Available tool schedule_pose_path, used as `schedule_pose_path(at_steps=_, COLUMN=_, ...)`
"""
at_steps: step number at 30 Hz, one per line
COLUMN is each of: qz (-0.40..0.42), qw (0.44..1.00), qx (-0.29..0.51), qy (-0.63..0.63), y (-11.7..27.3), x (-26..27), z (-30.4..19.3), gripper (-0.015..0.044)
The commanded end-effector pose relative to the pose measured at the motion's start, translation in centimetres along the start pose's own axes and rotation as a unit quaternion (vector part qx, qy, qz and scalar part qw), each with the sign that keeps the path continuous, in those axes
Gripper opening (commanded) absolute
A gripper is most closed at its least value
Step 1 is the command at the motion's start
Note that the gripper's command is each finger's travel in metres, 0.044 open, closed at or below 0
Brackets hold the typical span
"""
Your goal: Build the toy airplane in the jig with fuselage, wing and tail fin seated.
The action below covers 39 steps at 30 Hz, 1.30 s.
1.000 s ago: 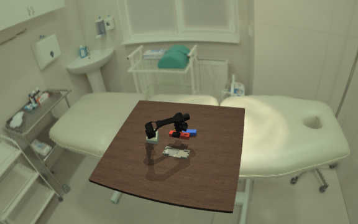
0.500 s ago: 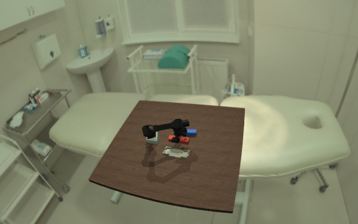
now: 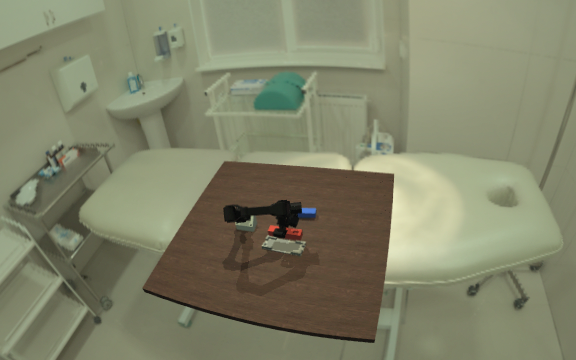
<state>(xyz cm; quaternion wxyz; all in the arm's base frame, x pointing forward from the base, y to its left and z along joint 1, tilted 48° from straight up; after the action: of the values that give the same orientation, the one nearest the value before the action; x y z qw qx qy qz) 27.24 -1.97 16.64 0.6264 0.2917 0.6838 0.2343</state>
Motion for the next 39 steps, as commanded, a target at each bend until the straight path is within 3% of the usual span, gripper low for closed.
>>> schedule_pose_path(at_steps=1, qz=-0.005, qw=1.000, qx=-0.005, qy=-0.001, y=-0.2, x=-1.0, z=-0.4, gripper=0.0000)
schedule_pose_path(at_steps=8, qz=-0.010, qw=1.000, qx=-0.003, qy=0.001, y=-0.7, x=-2.1, z=-1.0, gripper=0.0000)
schedule_pose_path(at_steps=16, qz=-0.010, qw=1.000, qx=-0.003, qy=0.001, y=-0.8, x=-2.1, z=-1.0, gripper=0.0195)
schedule_pose_path(at_steps=39, qz=-0.010, qw=1.000, qx=-0.003, qy=0.001, y=-0.8, x=-2.3, z=-0.9, gripper=0.0195)
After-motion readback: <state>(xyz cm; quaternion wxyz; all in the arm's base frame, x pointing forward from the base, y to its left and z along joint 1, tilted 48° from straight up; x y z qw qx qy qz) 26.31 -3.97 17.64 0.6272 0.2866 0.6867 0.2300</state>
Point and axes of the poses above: the point midway between the two fingers, 35 mm back from their tips, its own y axis back along the fingers, its own x axis across the jaws, z = x × y, the point moved 10 cm from there along y, back along the fingers, and after that the axes turned 12 degrees about y, right-handed, at the moved point
